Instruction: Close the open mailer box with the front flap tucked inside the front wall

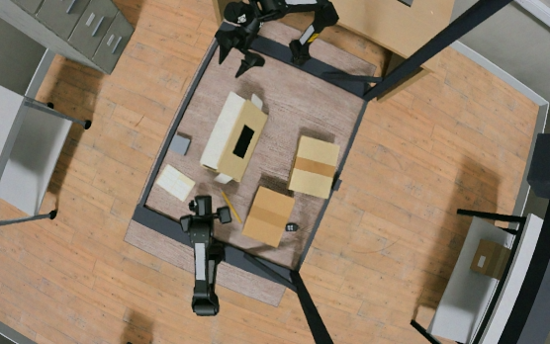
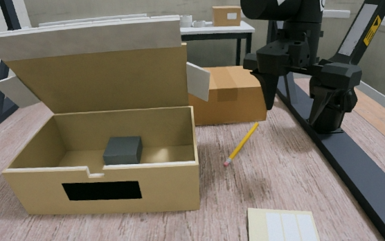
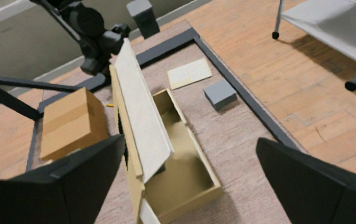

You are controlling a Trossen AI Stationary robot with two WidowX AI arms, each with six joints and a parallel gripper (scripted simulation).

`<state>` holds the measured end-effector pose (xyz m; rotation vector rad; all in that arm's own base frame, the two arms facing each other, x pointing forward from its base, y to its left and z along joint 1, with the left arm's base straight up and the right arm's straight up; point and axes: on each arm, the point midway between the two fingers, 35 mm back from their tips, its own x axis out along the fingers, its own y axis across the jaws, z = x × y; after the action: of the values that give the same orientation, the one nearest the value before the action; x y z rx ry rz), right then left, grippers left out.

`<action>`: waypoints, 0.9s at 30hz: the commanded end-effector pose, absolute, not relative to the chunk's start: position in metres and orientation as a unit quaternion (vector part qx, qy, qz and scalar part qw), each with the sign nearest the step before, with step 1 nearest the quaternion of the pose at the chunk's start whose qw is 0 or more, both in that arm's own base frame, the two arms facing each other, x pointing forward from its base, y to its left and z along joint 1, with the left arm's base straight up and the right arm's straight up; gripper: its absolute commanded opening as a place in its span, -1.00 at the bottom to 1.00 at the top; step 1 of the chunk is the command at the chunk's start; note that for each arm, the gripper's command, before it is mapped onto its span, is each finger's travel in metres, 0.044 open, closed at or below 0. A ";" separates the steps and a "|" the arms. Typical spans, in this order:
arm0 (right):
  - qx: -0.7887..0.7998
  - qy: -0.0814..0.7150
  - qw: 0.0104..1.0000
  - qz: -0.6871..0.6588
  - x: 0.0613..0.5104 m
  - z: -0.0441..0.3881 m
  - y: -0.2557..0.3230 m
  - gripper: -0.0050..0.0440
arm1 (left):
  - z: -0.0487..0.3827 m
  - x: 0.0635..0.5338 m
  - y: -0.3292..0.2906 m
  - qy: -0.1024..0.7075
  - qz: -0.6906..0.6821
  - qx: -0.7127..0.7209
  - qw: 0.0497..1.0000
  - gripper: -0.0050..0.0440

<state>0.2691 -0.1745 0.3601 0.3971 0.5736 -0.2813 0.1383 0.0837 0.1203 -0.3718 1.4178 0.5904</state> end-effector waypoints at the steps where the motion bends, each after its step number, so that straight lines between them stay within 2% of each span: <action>1: 0.186 0.270 0.935 -0.137 0.267 0.368 -0.172 0.84 | 0.125 0.141 0.085 0.629 0.268 -0.166 0.711 0.84; 19: 0.186 0.270 0.935 -0.137 0.267 0.368 -0.172 0.84 | 0.125 0.141 0.085 0.629 0.268 -0.166 0.711 0.84; 24: 0.162 0.278 0.937 -0.137 0.252 0.370 -0.153 0.84 | 0.149 0.146 0.082 0.603 0.257 -0.157 0.739 0.84; 27: 0.128 0.284 0.940 -0.138 0.232 0.375 -0.126 0.84 | 0.183 0.150 0.077 0.565 0.244 -0.142 0.775 0.84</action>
<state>0.2540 -0.1553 0.3546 0.3483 0.6182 -0.2848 0.1415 0.0801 0.1459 -0.3417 1.3445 0.5611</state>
